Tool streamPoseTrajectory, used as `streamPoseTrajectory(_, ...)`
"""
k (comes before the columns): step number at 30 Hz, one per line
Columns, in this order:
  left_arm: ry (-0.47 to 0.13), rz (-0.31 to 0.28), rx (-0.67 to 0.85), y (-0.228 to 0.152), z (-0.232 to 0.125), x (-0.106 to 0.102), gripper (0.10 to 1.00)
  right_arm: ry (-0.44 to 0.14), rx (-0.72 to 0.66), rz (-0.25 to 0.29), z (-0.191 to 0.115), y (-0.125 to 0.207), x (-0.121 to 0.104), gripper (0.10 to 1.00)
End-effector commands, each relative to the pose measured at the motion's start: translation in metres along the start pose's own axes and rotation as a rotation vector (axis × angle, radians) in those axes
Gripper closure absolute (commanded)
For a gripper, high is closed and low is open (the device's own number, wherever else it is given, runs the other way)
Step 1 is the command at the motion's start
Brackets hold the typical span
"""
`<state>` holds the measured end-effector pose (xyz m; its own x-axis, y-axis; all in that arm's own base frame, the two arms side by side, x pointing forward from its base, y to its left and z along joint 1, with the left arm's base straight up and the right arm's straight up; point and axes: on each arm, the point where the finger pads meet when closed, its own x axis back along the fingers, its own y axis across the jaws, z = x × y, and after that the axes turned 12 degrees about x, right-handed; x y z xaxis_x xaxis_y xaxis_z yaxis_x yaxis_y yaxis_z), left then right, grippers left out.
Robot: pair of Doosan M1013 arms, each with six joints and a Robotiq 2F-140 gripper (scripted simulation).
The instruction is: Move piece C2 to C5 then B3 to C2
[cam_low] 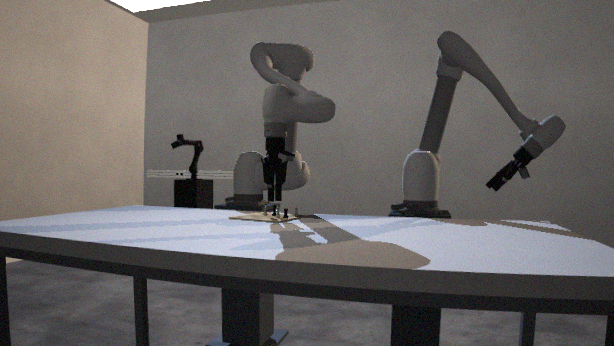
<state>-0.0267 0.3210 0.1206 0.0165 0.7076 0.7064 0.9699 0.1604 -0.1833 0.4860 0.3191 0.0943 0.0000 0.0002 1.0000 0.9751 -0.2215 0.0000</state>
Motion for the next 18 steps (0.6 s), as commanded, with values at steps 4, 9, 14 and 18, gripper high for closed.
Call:
streamPoseTrajectory(4,0.001,0.0,0.0,-0.0001,0.0,0.0005,0.098,0.001,0.0,-0.001,0.0004,0.0003,-0.0022,0.799)
streamPoseTrajectory(9,0.001,0.0,0.0,-0.0001,0.0,0.0005,0.098,0.001,0.0,-0.001,0.0004,0.0003,-0.0029,0.799)
streamPoseTrajectory(14,0.001,0.0,0.0,-0.0001,0.0,0.0005,0.098,0.001,0.0,-0.001,0.0004,0.0003,-0.0032,0.799)
streamPoseTrajectory(18,0.001,0.0,0.0,-0.0001,0.0,0.0005,0.098,0.001,0.0,-0.001,0.0004,0.0003,-0.0032,0.799)
